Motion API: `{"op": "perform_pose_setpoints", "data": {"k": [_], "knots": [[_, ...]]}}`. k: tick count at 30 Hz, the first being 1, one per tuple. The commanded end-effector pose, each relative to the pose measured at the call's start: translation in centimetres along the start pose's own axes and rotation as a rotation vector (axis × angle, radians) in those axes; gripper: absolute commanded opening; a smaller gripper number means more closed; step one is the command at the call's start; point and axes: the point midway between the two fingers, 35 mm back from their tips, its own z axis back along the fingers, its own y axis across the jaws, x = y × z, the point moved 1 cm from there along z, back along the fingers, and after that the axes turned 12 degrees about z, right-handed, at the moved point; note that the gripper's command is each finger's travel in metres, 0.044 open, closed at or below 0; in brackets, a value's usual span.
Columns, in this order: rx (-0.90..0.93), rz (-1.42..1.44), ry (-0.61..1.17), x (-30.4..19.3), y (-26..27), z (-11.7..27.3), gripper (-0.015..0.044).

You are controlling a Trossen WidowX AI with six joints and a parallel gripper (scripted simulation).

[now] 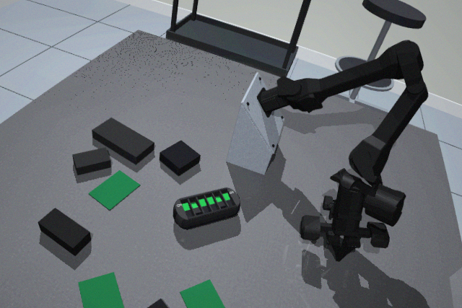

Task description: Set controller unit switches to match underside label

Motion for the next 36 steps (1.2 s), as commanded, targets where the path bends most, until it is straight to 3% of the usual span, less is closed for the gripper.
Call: {"op": "perform_pose_setpoints", "data": {"k": [1, 16, 28, 36], "knots": [[0.095, -0.070, -0.027, 0.0, 6.0, 1.3, 0.0000], [0.248, -0.512, -0.057, 4.5, 22.7, 10.4, 0.0000], [0.089, -0.877, -0.023, 11.8, 27.2, 14.8, 0.0000], [0.075, -0.897, -0.016, 12.2, 27.4, 14.8, 0.0000]]}}
